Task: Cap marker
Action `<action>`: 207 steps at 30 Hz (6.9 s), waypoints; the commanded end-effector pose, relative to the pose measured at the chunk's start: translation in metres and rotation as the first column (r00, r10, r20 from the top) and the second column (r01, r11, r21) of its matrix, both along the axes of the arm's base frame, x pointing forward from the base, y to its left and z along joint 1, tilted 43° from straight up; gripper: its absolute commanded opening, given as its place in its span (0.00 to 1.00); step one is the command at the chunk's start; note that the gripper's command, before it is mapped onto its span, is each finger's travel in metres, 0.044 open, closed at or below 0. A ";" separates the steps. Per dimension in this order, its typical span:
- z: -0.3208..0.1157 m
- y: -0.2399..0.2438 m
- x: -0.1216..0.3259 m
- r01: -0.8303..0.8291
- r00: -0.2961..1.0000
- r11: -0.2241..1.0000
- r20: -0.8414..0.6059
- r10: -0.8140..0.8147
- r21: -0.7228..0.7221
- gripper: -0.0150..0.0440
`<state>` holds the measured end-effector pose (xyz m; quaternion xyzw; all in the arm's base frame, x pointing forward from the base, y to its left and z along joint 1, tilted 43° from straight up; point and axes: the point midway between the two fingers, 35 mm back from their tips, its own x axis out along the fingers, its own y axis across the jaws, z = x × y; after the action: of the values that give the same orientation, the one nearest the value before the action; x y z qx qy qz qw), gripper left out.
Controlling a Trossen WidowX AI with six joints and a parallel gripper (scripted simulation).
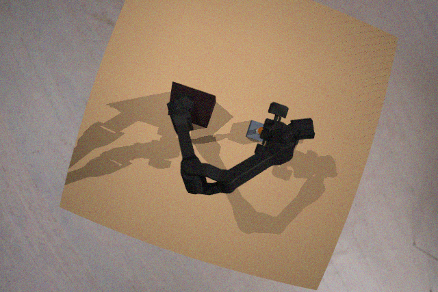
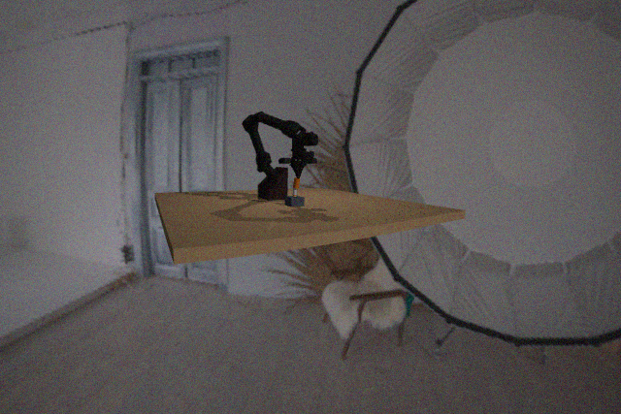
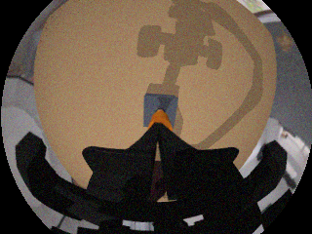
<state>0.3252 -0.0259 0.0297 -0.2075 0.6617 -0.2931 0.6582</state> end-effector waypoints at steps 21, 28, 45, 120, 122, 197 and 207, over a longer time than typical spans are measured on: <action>-0.006 -0.011 -0.004 0.023 0.999 1.000 -0.023 -0.024 -0.011 0.25; -0.006 -0.011 -0.005 0.023 0.999 1.000 -0.023 -0.024 -0.011 0.25; -0.006 -0.011 -0.005 0.023 0.999 1.000 -0.023 -0.024 -0.011 0.25; -0.006 -0.013 -0.005 0.023 0.999 1.000 -0.023 -0.024 -0.011 0.25; -0.006 -0.013 -0.005 0.023 0.999 1.000 -0.023 -0.024 -0.011 0.25; -0.019 -0.025 -0.012 0.012 1.000 1.000 -0.010 -0.013 -0.009 0.25; 0.030 0.021 -0.003 0.012 1.000 1.000 -0.011 -0.012 -0.004 0.25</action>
<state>0.3154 -0.0299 0.0349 -0.2090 0.6726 -0.3023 0.6423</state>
